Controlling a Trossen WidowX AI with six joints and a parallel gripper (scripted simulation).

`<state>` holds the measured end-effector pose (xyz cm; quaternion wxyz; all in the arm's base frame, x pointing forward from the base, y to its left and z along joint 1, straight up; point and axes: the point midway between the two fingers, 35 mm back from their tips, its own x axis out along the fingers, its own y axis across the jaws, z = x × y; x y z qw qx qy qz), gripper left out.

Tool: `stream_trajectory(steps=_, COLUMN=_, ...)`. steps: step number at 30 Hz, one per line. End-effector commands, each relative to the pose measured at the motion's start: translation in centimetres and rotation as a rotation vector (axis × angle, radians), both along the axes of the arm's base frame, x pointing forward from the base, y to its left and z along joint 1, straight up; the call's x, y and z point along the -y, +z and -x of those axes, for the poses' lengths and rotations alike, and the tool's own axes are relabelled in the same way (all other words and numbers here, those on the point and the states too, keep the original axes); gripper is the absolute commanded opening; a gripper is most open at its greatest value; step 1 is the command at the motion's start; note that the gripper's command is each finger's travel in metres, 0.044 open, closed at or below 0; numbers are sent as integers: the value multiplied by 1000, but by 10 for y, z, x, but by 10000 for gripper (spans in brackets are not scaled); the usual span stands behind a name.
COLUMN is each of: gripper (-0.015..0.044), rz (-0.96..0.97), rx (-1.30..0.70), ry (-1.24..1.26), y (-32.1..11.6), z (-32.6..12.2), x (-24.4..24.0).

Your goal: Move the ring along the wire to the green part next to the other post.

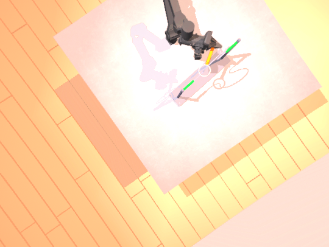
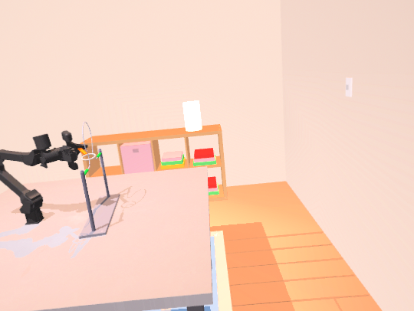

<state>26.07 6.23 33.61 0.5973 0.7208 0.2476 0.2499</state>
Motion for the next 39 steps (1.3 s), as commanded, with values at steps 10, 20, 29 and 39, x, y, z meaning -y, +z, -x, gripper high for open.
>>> stream_trajectory(steps=10, gripper=-150, rz=-212, rx=-41, ry=-10, y=39, z=-3, x=10)
stream_trajectory(steps=20, gripper=-150, rz=-327, rx=-93, ry=-62, y=62, z=-11, x=19)
stream_trajectory(steps=29, gripper=-150, rz=-338, rx=-104, ry=-57, y=70, z=-12, x=25)
stream_trajectory(steps=39, gripper=-150, rz=-262, rx=-99, ry=-58, y=71, z=-12, x=26)
